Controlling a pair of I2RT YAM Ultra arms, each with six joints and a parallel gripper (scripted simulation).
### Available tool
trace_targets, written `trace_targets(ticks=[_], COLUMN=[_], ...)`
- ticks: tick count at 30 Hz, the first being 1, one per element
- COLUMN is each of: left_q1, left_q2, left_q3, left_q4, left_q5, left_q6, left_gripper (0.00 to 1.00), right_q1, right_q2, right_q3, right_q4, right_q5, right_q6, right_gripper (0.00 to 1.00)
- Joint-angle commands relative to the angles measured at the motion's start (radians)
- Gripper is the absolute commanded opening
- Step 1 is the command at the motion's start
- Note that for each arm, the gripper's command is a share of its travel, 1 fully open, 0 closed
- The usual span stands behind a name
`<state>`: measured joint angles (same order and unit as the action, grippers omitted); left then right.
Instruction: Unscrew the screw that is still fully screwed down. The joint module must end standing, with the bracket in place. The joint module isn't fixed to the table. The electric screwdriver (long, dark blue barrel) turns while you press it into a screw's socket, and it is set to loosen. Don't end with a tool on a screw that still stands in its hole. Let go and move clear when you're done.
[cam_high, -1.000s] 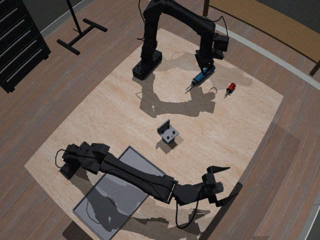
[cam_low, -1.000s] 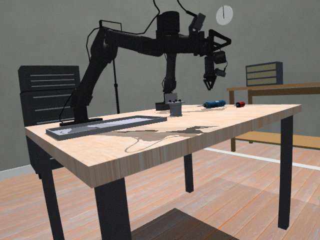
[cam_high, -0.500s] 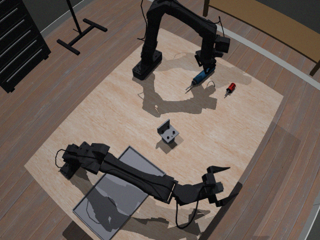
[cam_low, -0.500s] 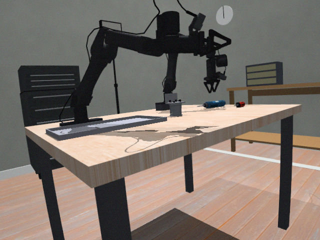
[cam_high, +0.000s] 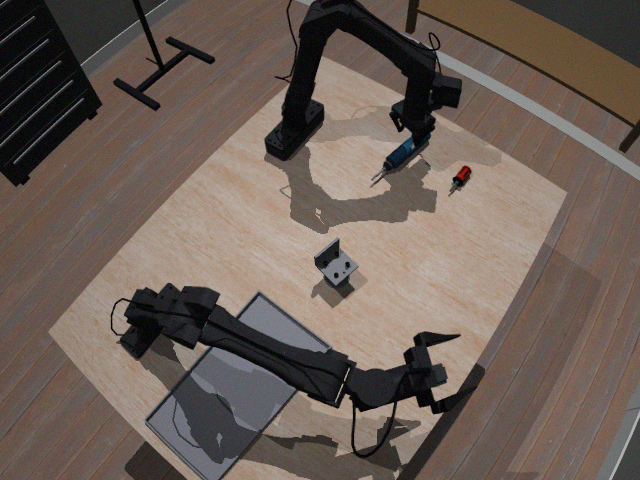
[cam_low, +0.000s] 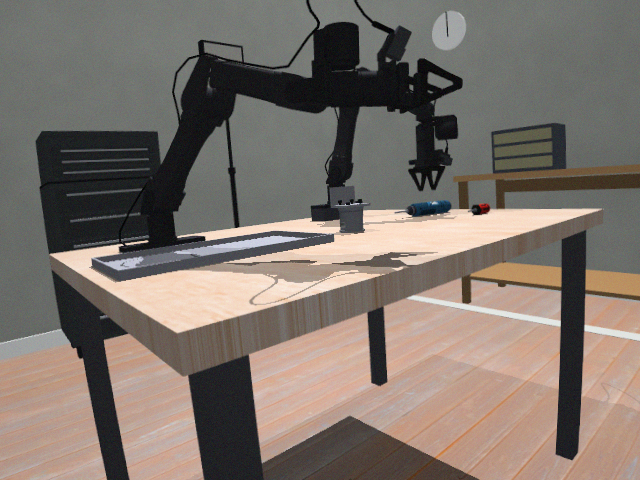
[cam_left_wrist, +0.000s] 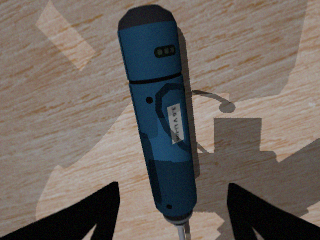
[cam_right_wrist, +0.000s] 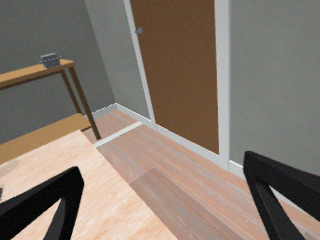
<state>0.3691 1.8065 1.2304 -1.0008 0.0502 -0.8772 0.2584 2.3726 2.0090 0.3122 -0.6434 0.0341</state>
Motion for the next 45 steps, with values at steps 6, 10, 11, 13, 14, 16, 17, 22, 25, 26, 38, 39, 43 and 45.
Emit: trace_targets(ticks=[6,10,11,13,14,16,17,22,25,26,38,39,43,45], left_q1=[0.014,0.011,0.011,0.011,0.012,0.012,0.012,0.009,0.012,0.012,0.012,0.012,0.012,0.012], left_q2=[-0.009,-0.003,-0.003,-0.004,-0.004,-0.005,-0.005,-0.007,0.008,0.008,0.008,0.008,0.008,0.008], left_q3=[0.006,0.008,0.008,0.009,0.011,0.012,0.012,0.010,0.003,0.003,0.003,0.003,0.003,0.003], left_q4=[0.036,0.037,0.038,0.038,0.038,0.038,0.038,0.037,0.027,0.027,0.027,0.027,0.027,0.027], left_q5=[-0.056,-0.060,-0.061,-0.063,-0.063,-0.065,-0.066,-0.068,-0.059,-0.059,-0.059,-0.059,-0.059,-0.059], left_q6=[-0.126,-0.131,-0.132,-0.134,-0.135,-0.138,-0.139,-0.140,-0.134,-0.134,-0.134,-0.134,-0.134,-0.134], left_gripper=[0.65,0.65,0.65,0.65,0.65,0.65,0.65,0.65,0.65,0.65,0.65,0.65,0.65,0.65], right_q1=[0.000,0.000,0.000,0.000,0.000,0.000,0.000,0.000,0.000,0.000,0.000,0.000,0.000,0.000], right_q2=[-0.007,-0.007,-0.007,-0.007,-0.007,-0.007,-0.007,-0.007,-0.008,-0.007,-0.007,-0.007,-0.007,-0.007], right_q3=[0.004,0.004,0.004,0.004,0.004,0.004,0.004,0.004,0.004,0.004,0.004,0.004,0.004,0.004], right_q4=[0.002,0.002,0.002,0.002,0.002,0.002,0.002,0.002,-0.002,0.003,0.003,0.003,0.003,0.003], right_q5=[0.000,0.000,0.000,0.000,0.000,0.000,0.000,0.000,0.000,0.000,0.000,0.000,0.000,0.000], right_q6=[0.000,0.000,0.000,0.000,0.000,0.000,0.000,0.000,0.000,0.000,0.000,0.000,0.000,0.000], right_gripper=[1.00,1.00,1.00,1.00,1.00,1.00,1.00,1.00,0.93,0.93,0.93,0.93,0.86,0.86])
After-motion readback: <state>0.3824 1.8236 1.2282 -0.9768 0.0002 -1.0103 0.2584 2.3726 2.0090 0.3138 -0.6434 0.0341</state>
